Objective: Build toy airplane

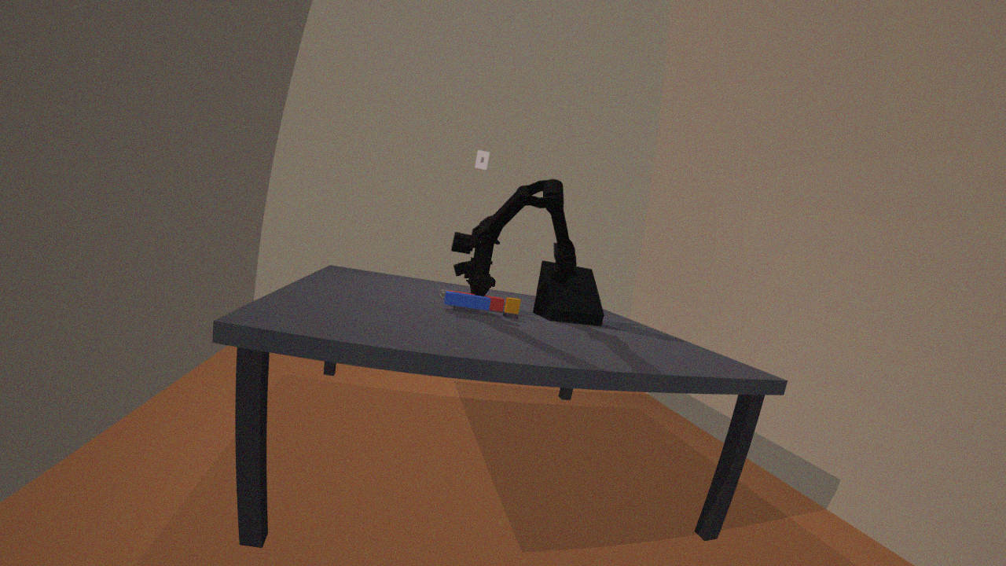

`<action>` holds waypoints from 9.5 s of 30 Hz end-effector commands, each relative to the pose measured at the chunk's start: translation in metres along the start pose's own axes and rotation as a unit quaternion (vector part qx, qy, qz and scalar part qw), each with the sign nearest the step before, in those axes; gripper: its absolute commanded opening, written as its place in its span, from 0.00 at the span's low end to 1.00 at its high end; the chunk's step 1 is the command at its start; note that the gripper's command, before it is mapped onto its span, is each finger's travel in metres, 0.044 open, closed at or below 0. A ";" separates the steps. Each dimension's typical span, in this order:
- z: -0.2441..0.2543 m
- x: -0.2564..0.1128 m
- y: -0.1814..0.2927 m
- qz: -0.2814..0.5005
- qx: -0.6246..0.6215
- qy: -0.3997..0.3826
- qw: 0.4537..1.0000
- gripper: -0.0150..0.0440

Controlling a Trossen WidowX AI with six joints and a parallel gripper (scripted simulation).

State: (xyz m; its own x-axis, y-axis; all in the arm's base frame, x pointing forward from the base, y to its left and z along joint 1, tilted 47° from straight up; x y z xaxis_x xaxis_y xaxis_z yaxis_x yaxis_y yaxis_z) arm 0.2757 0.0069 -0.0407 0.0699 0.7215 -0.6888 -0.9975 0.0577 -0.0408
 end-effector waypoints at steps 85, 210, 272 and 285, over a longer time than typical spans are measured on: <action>-0.084 -0.093 0.020 -0.001 0.020 0.005 1.000 0.25; -0.135 -0.131 0.041 0.000 0.043 0.006 0.999 1.00; 0.110 -0.031 -0.063 -0.001 0.045 -0.002 0.999 1.00; 0.110 -0.016 -0.062 -0.001 0.045 -0.003 0.999 0.91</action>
State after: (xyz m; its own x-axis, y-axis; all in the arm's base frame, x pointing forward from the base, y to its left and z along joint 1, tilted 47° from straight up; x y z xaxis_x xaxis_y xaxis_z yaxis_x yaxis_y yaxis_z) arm 0.3382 0.0663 0.0542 0.0734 0.7228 -0.6872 -0.9928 0.1184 0.0185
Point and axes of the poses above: the point midway between the two fingers, 35 mm back from their tips, its own x axis out along the fingers, its own z axis across the jaws, y = z × x, the point moved 4 cm from there along -x, back along the fingers, and after that the axes turned 5 degrees about -x, right-handed, at the moved point
